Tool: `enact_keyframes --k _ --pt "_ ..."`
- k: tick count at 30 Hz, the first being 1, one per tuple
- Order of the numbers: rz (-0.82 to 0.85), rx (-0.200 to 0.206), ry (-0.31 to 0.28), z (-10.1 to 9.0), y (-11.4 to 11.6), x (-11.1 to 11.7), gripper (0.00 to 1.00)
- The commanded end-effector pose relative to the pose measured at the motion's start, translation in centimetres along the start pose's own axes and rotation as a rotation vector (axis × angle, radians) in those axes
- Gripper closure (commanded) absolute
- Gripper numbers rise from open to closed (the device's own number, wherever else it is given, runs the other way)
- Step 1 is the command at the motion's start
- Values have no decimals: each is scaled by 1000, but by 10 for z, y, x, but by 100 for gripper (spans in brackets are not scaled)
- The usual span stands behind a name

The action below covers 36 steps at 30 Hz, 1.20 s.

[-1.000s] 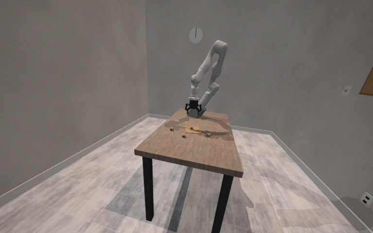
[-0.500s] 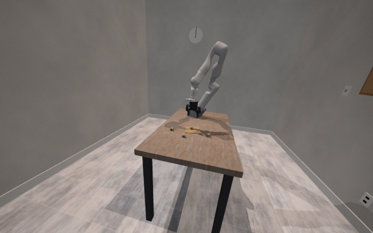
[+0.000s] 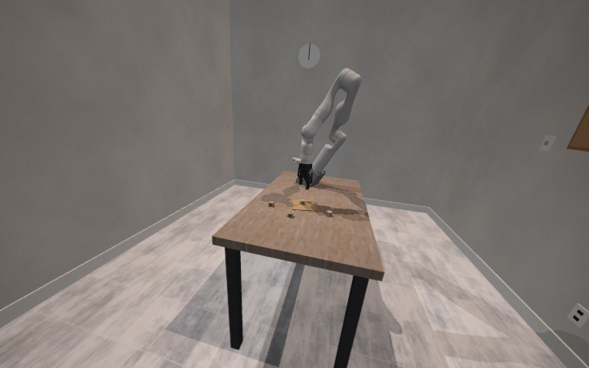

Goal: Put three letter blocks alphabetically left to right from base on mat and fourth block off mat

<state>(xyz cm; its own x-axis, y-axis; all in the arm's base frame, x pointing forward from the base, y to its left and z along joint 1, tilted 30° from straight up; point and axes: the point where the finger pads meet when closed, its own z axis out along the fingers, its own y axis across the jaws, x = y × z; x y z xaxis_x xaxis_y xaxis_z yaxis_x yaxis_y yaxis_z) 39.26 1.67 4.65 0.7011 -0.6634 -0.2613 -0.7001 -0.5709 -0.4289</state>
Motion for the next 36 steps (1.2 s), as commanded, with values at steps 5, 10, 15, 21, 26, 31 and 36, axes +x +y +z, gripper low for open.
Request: enact_keyframes --k 5,10,15,21,26,31,36 --pt "169 -8 -1 8 0 -2 0" --pt "227 -8 2 10 0 -1 0" --pt "280 -9 5 12 1 -1 0" --pt "292 -9 6 12 1 -1 0" --pt "292 -9 6 12 1 -1 38" --pt "292 -9 6 12 1 -1 38" --pt "292 -9 6 12 1 -1 38"
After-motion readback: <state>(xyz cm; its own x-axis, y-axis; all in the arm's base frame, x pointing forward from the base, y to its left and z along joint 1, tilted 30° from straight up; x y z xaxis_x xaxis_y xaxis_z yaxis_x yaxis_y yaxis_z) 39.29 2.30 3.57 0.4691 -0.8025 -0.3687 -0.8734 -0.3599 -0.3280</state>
